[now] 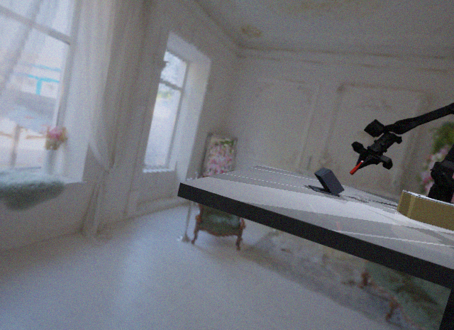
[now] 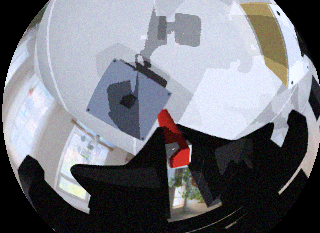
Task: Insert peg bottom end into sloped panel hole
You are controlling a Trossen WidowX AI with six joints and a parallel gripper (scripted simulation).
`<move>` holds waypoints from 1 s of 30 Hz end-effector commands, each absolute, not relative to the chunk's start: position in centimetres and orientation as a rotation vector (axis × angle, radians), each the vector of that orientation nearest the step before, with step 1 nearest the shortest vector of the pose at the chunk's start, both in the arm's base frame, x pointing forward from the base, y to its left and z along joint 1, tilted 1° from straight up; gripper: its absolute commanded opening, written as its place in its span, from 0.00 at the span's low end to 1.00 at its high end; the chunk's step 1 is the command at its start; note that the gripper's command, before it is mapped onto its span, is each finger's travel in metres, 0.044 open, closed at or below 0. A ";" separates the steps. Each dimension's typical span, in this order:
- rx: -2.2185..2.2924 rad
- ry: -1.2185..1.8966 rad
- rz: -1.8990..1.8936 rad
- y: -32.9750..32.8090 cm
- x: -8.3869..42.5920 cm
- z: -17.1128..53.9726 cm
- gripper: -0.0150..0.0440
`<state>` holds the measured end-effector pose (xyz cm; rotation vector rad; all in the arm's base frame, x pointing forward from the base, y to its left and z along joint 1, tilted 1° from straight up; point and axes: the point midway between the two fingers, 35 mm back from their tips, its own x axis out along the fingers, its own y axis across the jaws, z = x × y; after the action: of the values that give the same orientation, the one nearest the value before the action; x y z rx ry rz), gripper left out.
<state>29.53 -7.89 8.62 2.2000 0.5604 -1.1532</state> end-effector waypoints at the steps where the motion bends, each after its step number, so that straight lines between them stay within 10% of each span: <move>1: 2.246 0.528 -1.147 -8.1 29.5 9.0 0.25; 30: 2.561 0.288 -1.218 -9.9 28.8 9.5 0.25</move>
<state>28.82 -9.80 9.15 2.5271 0.3122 -1.2319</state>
